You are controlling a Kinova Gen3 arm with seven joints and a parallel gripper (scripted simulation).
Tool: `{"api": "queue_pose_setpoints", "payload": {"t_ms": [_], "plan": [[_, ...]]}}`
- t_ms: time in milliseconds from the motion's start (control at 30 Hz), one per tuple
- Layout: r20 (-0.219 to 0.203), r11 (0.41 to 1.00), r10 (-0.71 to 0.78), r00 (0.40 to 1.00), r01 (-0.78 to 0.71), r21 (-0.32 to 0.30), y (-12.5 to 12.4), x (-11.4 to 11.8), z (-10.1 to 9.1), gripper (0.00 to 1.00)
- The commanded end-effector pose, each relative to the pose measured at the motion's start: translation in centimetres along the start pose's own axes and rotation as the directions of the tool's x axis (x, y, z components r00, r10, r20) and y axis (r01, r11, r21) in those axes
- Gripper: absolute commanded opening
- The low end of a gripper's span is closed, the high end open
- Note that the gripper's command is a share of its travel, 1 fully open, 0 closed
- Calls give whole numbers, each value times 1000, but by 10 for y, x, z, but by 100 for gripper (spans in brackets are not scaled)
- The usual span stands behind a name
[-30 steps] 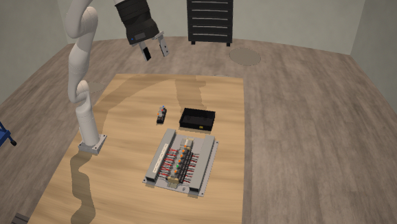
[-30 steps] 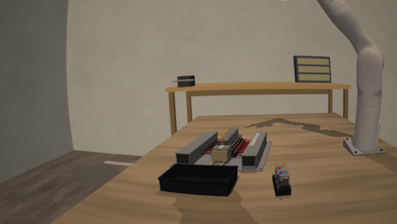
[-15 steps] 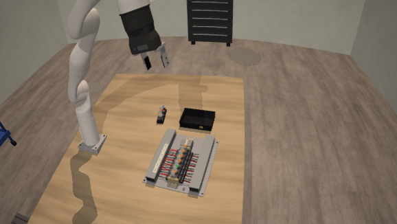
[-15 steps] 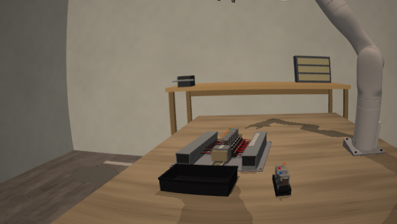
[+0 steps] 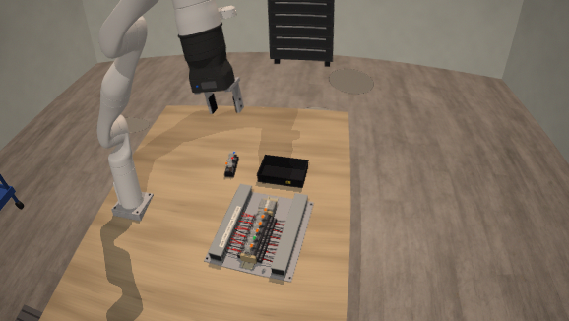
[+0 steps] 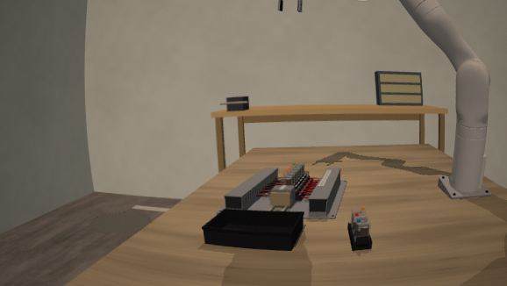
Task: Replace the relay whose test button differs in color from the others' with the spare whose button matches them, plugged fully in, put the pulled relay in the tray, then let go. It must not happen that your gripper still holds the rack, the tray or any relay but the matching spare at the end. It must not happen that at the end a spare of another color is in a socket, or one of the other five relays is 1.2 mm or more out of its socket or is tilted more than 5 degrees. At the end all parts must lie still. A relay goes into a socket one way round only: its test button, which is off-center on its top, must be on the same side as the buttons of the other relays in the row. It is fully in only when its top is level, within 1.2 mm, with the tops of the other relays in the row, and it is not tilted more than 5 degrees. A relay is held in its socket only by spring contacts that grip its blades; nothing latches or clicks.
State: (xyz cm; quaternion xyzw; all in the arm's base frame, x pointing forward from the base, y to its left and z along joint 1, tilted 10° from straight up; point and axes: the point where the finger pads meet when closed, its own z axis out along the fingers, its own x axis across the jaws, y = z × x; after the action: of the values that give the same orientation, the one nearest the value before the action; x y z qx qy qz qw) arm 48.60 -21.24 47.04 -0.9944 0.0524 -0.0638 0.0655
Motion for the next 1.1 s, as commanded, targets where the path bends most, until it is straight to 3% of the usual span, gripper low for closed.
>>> {"api": "queue_pose_setpoints", "payload": {"t_ms": [0,400,467,500,967,1067], "plan": [[22,1000,-2,1000,1,5,0,-1,6,100],[140,999,-12,990,7,34,-2,-5,41,100],[140,999,-12,990,7,34,-2,-5,41,100],[102,1000,-7,995,5,24,-1,-7,41,100],[140,999,-12,990,7,34,-3,-13,93,100],[137,999,-12,990,7,34,-2,-12,96,100]]}}
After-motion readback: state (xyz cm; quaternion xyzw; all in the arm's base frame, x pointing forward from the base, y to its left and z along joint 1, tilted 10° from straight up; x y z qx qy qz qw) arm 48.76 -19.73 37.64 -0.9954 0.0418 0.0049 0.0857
